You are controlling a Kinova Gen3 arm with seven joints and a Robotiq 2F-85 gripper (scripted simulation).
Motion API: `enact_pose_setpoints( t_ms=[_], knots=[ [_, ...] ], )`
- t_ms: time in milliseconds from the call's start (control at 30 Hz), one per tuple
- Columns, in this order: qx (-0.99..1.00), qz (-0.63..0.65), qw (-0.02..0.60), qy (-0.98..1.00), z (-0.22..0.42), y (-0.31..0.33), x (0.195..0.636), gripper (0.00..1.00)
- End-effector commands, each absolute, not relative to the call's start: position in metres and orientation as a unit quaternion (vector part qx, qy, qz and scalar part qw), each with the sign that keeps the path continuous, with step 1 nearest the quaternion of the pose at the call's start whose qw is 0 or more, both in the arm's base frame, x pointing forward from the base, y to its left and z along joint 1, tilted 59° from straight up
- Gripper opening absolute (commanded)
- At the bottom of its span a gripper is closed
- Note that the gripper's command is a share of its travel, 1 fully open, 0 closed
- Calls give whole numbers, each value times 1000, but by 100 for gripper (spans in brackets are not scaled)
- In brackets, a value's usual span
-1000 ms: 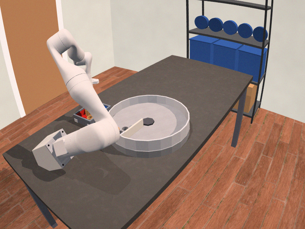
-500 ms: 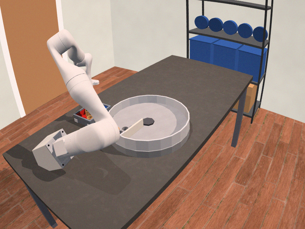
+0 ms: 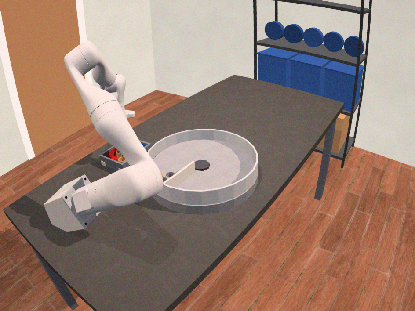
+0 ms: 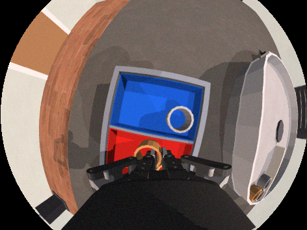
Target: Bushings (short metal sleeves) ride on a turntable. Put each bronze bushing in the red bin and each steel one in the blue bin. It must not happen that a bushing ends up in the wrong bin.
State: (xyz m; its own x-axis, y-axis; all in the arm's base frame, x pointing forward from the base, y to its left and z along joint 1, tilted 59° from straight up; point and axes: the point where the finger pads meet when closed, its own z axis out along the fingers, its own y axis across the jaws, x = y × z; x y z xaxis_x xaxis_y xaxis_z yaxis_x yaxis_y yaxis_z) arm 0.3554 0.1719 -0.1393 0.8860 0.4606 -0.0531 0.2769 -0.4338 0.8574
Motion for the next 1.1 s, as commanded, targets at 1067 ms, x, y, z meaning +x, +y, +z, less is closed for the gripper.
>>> enact_pose_setpoints(
  t_ms=[1067],
  knots=[
    [841, 95, 485, 219, -145, 163, 360, 0]
  ],
)
